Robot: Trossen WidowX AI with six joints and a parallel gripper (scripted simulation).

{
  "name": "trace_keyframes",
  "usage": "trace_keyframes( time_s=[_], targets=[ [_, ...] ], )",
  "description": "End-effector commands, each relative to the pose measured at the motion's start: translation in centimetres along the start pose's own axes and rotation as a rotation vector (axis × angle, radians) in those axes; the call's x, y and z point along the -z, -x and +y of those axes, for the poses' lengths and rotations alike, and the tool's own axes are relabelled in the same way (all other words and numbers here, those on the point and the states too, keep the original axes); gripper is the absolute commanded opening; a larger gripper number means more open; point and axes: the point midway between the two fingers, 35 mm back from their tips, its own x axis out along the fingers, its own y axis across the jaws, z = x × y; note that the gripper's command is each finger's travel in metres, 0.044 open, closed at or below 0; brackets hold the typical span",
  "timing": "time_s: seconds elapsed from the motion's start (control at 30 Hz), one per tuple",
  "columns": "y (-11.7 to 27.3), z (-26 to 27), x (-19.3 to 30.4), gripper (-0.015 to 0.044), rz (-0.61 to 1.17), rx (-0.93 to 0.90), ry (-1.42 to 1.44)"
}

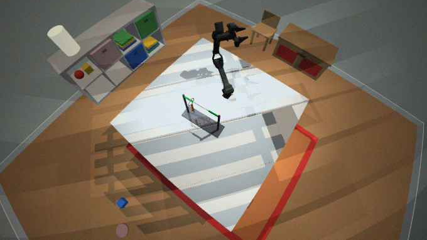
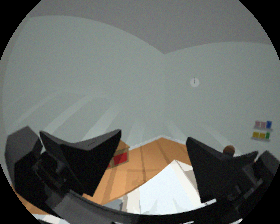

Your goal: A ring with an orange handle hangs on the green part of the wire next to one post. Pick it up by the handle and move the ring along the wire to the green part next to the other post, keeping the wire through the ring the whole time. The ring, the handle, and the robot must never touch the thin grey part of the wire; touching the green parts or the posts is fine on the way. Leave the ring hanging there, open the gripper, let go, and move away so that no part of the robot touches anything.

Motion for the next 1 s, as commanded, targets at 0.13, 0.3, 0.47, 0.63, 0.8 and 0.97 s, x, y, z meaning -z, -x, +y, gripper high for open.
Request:
trace_keyframes(
  time_s=[0.13, 0.3, 0.47, 0.63, 0.8, 0.97],
  targets=[
    [-1.5, -2.6, -0.8, 0.0269, -0.012, 0.076, 0.014],
    [-4.0, -9.1, -2.4, 0.0160, -0.037, 0.257, 0.047],
    [-4.7, -16.0, -3.7, 0.0160, -0.059, 0.442, 0.082],
    [-3.6, -22.8, -4.7, 0.0160, -0.077, 0.629, 0.117],
    [-0.8, -29.2, -5.4, 0.0160, -0.090, 0.818, 0.152],
    [3.8, -34.9, -5.7, 0.0160, -0.104, 1.023, 0.185]
  ],
)
